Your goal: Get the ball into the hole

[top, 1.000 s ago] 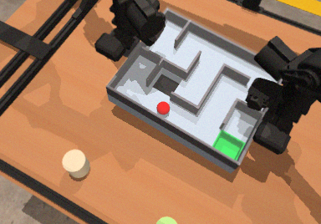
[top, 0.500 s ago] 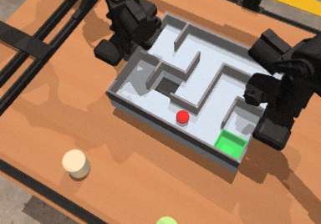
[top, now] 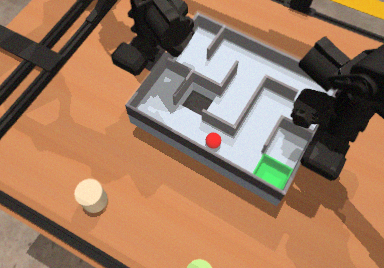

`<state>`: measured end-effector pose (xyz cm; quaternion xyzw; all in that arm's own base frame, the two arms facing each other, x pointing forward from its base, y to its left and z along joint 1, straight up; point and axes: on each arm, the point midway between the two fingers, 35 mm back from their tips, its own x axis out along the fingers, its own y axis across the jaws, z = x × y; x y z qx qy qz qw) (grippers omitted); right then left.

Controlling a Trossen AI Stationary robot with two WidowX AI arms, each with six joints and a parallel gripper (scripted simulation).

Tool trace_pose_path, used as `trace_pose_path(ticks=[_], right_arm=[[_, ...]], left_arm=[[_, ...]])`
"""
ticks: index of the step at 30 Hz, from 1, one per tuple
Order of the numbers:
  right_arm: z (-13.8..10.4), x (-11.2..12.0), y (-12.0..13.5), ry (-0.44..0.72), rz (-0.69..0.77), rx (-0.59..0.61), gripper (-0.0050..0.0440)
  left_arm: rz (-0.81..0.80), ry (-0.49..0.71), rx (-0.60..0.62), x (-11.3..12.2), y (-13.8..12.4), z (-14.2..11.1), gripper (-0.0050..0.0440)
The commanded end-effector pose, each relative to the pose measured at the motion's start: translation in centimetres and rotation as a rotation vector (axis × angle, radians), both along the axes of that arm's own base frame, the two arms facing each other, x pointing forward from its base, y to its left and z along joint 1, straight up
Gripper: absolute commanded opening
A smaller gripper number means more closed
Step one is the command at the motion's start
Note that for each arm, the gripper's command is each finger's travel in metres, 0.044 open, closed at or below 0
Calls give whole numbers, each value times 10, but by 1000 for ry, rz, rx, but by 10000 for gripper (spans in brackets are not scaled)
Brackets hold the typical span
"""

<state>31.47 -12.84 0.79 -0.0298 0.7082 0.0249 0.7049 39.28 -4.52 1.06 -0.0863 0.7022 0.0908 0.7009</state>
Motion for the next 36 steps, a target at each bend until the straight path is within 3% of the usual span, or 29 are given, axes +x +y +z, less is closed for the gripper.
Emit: trace_pose_path(ticks=[1, 11, 24, 36], right_arm=[[9, 4, 1, 29, 0, -9, 20], [12, 5, 0, 46, 0, 2, 20], [-7, 1, -1, -50, 1, 27, 20], [-7, 1, 0, -51, 0, 10, 20]], left_arm=[[0, -33, 15, -4, -1, -3, 20], [0, -51, 8, -5, -1, -7, 20], [1, 39, -34, -1, 1, 13, 20], [0, 42, -17, -1, 0, 12, 20]])
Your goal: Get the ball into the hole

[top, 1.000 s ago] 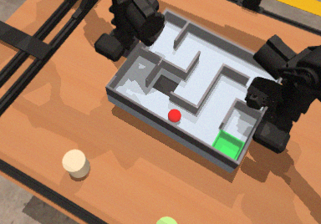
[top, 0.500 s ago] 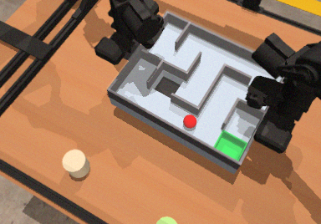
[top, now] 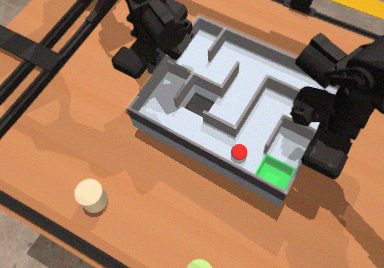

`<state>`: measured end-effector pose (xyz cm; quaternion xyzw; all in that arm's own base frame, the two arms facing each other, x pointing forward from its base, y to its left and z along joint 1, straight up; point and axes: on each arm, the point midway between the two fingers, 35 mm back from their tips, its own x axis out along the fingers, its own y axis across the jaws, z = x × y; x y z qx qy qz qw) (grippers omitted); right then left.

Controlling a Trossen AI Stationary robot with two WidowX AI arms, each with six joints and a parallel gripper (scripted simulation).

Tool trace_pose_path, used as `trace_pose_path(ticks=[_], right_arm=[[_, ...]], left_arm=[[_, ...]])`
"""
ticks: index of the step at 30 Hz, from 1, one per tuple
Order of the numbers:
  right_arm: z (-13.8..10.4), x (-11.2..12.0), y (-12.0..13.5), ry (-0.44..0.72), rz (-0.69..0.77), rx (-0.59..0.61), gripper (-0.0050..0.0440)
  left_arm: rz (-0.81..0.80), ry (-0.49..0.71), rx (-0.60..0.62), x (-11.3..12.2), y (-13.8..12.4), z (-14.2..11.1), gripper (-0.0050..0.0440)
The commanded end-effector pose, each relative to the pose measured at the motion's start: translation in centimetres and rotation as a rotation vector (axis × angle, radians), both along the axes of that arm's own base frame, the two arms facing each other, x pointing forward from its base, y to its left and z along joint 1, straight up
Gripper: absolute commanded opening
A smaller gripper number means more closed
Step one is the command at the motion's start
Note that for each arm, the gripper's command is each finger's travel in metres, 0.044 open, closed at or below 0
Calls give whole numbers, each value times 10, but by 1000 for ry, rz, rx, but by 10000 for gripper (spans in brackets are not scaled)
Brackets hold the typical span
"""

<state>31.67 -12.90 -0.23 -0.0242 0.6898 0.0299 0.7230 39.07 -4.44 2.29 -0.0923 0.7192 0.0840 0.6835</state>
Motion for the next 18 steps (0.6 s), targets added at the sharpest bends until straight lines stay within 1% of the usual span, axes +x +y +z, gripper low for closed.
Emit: trace_pose_path(ticks=[1, 11, 18], right_arm=[[3, -1, 0, 1, 1, -7, 20], [21, 3, 1, 94, 1, -27, 20], [22, 3, 1, 97, 1, -22, 20]], left_arm=[[1, -4, 7, 1, -1, 0, 20], [1, -92, 43, -3, -2, -18, 20], [1, -96, 39, -3, -2, -19, 20]])
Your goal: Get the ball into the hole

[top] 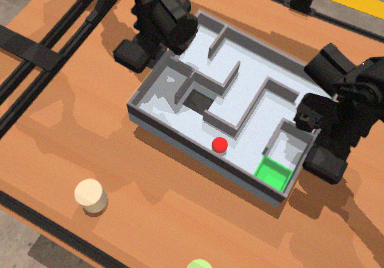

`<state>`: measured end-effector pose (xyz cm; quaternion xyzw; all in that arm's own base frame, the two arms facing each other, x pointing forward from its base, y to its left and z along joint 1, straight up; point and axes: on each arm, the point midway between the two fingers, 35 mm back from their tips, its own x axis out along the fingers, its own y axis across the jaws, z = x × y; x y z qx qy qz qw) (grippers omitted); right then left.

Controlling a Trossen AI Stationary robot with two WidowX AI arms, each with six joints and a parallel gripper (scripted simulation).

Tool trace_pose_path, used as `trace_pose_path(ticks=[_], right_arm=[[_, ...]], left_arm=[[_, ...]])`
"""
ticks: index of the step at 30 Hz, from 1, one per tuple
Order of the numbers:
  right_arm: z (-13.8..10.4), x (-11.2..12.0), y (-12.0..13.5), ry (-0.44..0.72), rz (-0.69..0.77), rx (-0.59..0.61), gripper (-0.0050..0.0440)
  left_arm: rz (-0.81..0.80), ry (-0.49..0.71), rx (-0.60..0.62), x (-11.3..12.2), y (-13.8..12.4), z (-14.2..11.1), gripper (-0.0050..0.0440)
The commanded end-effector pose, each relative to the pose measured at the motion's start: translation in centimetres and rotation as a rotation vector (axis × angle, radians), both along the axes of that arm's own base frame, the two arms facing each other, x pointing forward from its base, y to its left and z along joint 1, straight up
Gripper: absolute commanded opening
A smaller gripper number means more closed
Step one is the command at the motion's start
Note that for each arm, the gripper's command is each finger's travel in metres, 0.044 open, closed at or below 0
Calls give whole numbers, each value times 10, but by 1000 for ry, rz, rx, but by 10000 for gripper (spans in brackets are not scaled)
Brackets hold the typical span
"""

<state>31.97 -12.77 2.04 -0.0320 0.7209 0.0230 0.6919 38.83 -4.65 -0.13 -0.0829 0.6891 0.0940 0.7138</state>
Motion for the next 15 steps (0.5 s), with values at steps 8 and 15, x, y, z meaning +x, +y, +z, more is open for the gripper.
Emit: trace_pose_path(ticks=[8, 15], right_arm=[[-8, -1, -1, -27, -1, 24, 20], [-20, -4, -2, -88, 0, 35, 20]], left_arm=[[0, 18, -27, 1, 1, 13, 20], [1, 76, -48, 3, 2, 25, 20]])
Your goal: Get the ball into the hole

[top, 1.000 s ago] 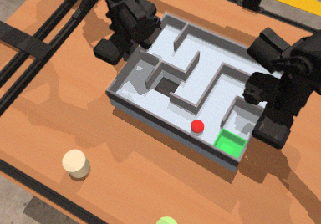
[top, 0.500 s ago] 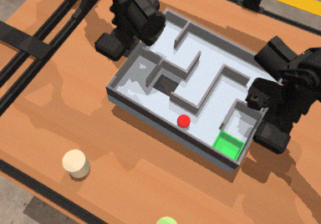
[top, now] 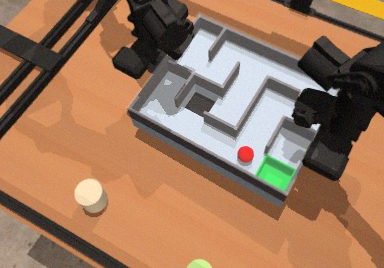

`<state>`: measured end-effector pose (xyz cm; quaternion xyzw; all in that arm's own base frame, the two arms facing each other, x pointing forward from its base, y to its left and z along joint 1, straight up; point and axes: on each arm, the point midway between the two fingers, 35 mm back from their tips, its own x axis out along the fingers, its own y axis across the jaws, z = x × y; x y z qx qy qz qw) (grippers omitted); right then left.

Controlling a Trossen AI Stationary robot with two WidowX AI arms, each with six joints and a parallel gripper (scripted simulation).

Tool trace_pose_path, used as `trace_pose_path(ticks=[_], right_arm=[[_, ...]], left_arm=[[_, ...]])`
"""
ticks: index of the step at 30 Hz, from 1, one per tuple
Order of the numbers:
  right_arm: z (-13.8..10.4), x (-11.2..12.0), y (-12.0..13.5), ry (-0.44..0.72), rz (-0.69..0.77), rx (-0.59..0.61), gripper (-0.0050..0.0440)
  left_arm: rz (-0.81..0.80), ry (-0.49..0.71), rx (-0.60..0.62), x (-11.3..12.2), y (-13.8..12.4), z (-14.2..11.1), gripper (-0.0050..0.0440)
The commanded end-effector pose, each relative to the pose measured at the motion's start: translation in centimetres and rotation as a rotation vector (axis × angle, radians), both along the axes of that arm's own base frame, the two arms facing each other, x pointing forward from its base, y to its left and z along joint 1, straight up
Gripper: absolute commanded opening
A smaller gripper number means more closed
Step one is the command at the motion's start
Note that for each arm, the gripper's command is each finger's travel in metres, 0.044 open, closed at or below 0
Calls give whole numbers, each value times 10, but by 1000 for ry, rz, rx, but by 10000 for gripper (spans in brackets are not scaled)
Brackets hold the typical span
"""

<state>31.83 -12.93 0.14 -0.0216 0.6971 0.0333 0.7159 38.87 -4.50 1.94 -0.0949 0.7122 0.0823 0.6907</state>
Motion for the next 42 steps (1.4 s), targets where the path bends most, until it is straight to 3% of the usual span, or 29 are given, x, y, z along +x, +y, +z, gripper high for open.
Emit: trace_pose_path(ticks=[1, 26, 42], right_arm=[[-1, -3, 0, -22, 0, 3, 20], [18, 2, 1, 78, 0, -21, 20], [0, -2, 0, -17, 0, -6, 20]], left_arm=[[0, 16, -7, 3, 1, 4, 20], [0, -79, 34, -1, -1, -16, 20], [0, 12, 3, 3, 0, 3, 20]])
